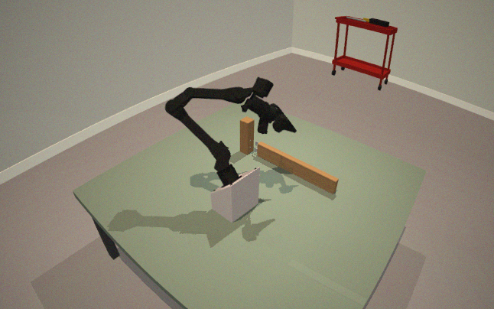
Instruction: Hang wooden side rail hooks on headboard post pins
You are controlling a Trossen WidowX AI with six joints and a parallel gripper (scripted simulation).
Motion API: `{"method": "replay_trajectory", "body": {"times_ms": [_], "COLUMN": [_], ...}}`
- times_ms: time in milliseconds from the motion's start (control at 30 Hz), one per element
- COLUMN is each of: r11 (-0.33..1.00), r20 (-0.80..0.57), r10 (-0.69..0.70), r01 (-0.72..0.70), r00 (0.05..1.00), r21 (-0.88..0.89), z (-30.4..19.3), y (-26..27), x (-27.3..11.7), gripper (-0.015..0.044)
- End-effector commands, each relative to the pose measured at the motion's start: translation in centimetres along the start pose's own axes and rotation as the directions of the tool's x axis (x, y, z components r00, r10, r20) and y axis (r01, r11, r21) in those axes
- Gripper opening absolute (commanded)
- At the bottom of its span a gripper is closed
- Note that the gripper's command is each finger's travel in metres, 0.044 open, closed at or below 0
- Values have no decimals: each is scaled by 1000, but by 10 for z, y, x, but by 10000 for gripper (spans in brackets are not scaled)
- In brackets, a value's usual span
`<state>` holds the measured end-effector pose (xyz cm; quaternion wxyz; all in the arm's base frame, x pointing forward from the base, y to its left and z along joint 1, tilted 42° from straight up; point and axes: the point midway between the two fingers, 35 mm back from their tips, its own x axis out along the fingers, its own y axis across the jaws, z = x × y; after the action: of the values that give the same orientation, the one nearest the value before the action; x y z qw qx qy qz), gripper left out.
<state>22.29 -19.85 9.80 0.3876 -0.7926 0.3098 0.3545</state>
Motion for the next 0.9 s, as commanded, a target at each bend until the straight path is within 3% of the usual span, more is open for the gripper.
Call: {"method": "replay_trajectory", "body": {"times_ms": [0,267,533,667,867], "r11": [983,805,469,303,295], "r20": [57,240,472,567,572], "r10": [-142,-445,-634,-668,-669], "r01": [148,503,790,872,876], "r00": [988,863,613,482,475], "r21": [-111,-316,-395,-384,-382], "z": [20,73,139,167,168], "y": [-34,-111,-167,-181,-182], "x": [6,-1,-32,-51,-52], "gripper": [440,440,440,440,440]}}
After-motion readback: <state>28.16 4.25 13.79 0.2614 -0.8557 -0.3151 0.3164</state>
